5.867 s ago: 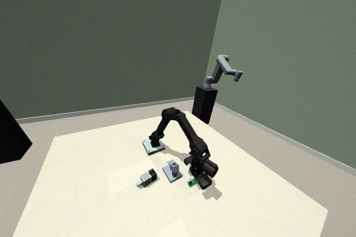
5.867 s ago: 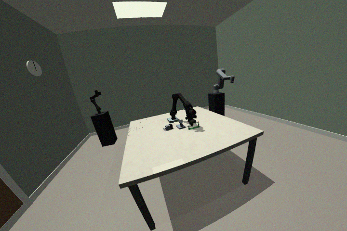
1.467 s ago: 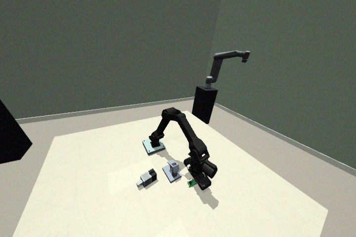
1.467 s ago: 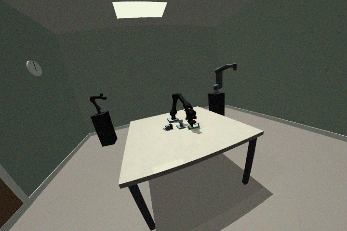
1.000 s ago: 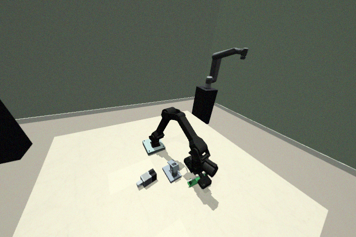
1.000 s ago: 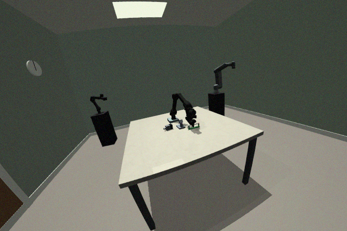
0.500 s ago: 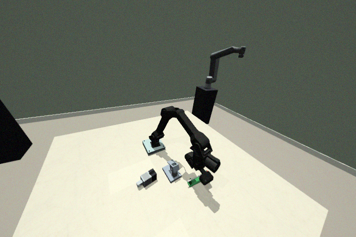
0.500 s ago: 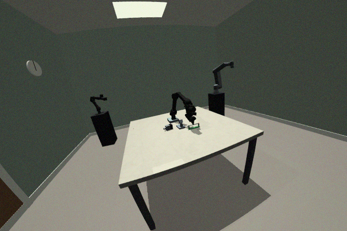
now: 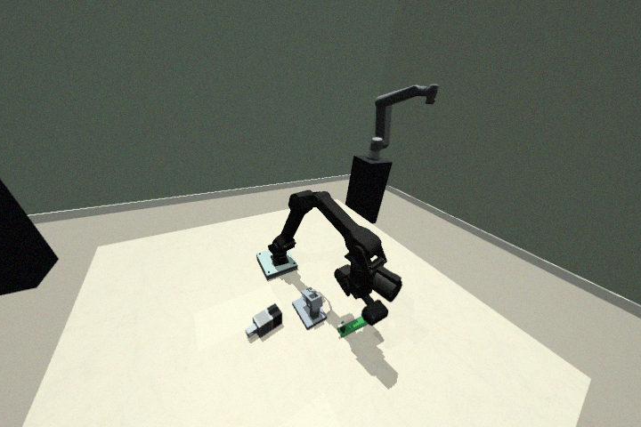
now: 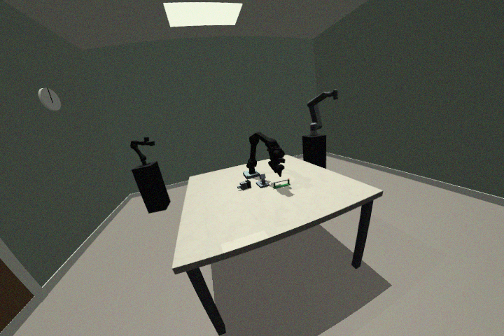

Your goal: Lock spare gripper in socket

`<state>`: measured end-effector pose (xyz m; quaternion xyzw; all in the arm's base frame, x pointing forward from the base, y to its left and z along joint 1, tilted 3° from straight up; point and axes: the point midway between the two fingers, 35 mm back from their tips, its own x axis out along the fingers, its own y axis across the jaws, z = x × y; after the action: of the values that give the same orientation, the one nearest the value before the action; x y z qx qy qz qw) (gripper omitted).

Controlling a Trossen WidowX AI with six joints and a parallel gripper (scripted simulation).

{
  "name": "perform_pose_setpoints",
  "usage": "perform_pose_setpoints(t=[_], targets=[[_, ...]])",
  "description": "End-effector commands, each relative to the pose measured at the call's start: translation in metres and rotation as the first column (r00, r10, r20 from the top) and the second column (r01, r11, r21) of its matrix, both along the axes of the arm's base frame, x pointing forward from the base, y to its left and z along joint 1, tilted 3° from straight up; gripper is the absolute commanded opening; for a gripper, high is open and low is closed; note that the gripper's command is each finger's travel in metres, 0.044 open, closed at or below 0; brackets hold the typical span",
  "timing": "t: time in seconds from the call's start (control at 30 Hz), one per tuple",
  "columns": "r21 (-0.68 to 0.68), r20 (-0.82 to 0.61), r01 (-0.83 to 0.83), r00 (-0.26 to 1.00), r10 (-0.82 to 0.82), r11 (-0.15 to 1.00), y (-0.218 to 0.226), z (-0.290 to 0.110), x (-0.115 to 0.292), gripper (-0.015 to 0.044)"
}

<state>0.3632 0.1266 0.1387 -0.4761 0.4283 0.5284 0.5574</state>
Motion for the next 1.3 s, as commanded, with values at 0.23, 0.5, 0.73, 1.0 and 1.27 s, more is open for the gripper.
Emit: perform_pose_setpoints(t=[0.23,0.5,0.73,1.0,1.27], targets=[[0.0,0.001,0.0,1.0,0.0,1.0,0.0,0.018,0.0,0.044],[0.001,0.002,0.0,1.0,0.0,1.0,-0.002,0.06,-0.004,0.044],[-0.151,0.088,-0.024,0.995,0.037,0.988,-0.047,0.052,-0.011,0.044],[-0.514,0.147,-0.038,0.98,0.131,0.857,-0.147,0.038,-0.052,0.044],[-0.801,0.054,-0.055,0.985,0.162,0.597,-0.227,0.023,-0.119,0.044]])
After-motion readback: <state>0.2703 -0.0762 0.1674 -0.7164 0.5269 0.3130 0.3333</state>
